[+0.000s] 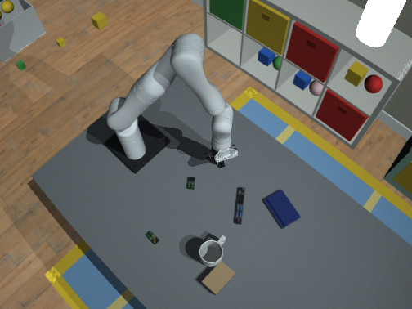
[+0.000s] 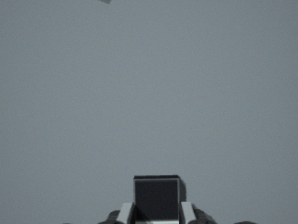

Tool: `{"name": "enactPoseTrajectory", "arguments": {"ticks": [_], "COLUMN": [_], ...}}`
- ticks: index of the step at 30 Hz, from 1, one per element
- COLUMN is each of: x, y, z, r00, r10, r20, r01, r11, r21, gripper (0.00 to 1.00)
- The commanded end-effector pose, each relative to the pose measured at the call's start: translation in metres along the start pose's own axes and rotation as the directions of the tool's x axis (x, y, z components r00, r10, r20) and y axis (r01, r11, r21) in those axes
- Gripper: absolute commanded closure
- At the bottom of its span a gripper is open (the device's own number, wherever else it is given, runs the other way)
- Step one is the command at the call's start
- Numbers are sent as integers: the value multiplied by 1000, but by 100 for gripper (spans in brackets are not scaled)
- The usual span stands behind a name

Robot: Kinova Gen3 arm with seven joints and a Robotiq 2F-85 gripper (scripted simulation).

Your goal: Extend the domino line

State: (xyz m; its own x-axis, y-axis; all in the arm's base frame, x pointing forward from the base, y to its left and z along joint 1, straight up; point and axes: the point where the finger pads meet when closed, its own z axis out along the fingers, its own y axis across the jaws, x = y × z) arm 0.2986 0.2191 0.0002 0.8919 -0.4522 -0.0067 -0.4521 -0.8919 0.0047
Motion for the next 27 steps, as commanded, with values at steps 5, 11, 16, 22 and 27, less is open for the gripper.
{"name": "enactPoseTrajectory", "arguments": {"ticks": [5,11,16,22,27], "x": [0,0,0,1,1], "y": [0,0,0,-2,-3], "z": [0,-6,-25,-59,-83], "r00": [1000,1000,1000,1000,1000], "r10": [-8,-8,-8,-10,-12], "r20": [0,0,0,-2,-2], "r01": [8,8,8,10,12], "r11": [1000,1000,1000,1000,1000], "r21": [2,2,3,6,7], "gripper": [71,71,71,71,71]}}
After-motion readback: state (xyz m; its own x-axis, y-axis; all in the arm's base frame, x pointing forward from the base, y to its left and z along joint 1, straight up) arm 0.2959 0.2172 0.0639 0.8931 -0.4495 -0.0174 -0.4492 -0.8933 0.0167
